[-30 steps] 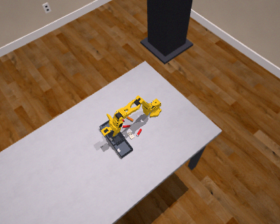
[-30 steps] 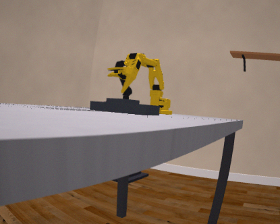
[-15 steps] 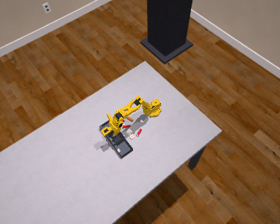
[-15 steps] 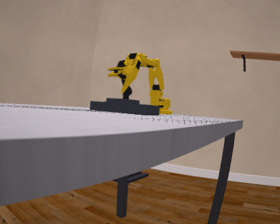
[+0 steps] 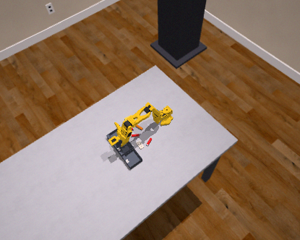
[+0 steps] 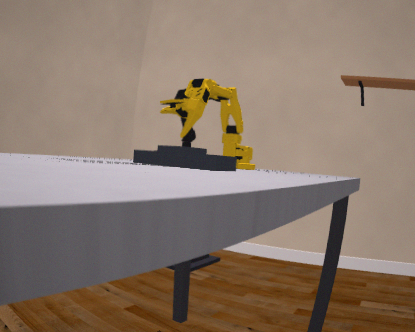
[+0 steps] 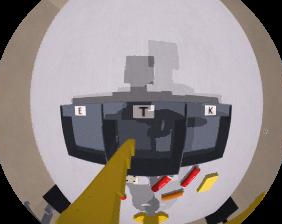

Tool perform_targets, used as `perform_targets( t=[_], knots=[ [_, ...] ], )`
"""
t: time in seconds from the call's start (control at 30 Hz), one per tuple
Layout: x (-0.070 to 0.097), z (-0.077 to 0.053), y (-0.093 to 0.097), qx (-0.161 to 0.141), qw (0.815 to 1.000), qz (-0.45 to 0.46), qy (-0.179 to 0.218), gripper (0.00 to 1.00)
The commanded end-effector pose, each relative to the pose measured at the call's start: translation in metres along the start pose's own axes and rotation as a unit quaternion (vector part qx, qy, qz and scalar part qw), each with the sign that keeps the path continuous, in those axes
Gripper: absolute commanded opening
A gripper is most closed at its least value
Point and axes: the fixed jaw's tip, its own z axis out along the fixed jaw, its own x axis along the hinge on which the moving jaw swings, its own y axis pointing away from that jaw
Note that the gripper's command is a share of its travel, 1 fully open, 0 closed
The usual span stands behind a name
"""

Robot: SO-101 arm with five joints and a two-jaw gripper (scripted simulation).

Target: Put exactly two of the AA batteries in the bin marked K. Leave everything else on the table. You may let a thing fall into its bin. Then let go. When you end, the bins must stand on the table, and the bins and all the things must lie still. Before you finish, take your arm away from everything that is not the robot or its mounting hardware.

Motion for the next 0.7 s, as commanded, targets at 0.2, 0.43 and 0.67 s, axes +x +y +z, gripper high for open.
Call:
perform_targets(
  t=[0.2, 0.43, 0.67],
  knots=[
    [-0.009, -0.006, 0.036, -0.031, 0.999, 0.016, -0.029, 1.00],
    [-0.005, -0.002, 0.060, -0.050, 0.998, 0.027, -0.025, 1.00],
    [0.000, 0.001, 0.079, -0.065, 0.997, 0.036, -0.021, 1.00]
  ],
)
